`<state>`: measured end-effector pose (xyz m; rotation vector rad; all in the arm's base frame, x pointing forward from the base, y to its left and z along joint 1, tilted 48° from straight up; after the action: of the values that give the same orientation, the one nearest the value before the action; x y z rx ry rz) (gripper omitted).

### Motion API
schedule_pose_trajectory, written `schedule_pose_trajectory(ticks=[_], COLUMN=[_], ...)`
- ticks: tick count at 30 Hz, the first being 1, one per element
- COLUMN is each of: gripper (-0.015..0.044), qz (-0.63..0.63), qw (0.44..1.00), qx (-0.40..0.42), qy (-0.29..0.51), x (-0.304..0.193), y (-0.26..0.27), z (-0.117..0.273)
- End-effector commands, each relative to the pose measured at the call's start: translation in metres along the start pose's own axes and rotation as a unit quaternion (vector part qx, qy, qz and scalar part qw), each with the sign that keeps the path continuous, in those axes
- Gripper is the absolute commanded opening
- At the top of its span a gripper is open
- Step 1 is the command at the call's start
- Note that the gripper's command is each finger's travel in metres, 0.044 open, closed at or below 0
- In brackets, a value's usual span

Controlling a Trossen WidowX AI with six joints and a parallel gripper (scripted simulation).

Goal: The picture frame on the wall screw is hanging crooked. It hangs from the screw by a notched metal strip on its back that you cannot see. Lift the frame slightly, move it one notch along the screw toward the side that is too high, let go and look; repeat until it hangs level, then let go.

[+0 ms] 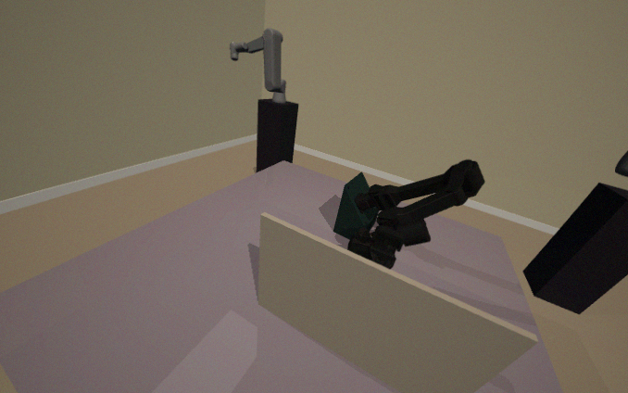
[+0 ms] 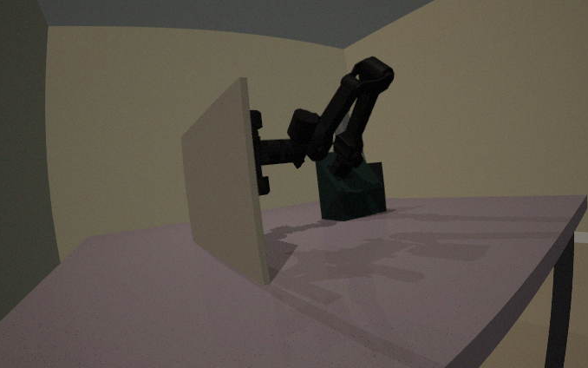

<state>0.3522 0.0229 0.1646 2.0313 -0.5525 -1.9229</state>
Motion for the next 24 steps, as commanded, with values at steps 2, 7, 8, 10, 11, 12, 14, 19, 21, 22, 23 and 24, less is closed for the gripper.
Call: schedule_pose_trajectory(ticks=[2,7,8,10,11,12,14,19,21,22,23,24], gripper=[0.0236,0.0260,0.0260,0.0260,0.0260,0.0260,0.0260,0.0260,0.0260,0.0260,0.0260,0.0260], qz=[0.002,0.004,0.010,0.031,0.043,0.055,0.079,0.095,0.086,0.087,0.089,0.091], qw=[1.000,1.000,1.000,1.000,0.999,0.998,0.997,0.995,0.996,0.996,0.996,0.996], qx=[0.000,0.000,0.000,0.000,0.000,0.000,0.000,0.000,-0.002,-0.002,-0.002,-0.002], qy=[0.000,0.000,0.000,-0.001,-0.001,-0.001,-0.002,-0.003,-0.003,-0.003,-0.003,-0.003], x=[0.000,0.000,-0.002,-0.004,-0.005,-0.004,-0.002,0.002,0.000,-0.001,-0.003,-0.006], y=[0.000,0.000,-0.001,-0.003,-0.004,-0.004,-0.005,-0.006,-0.005,-0.003,0.000,0.004], z=[0.000,0.002,0.008,0.031,0.044,0.057,0.083,0.101,0.092,0.092,0.092,0.093])
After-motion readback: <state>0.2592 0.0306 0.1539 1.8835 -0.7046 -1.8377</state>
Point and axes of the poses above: the point midway between the two fingers, 35 mm back from their tips, its own z axis back along the fingers, its own y axis across the jaws, x = y × z, the point moved 4 cm from there along z, back along the fingers, and after that the axes turned 14 degrees about -z, right-handed, at the moved point
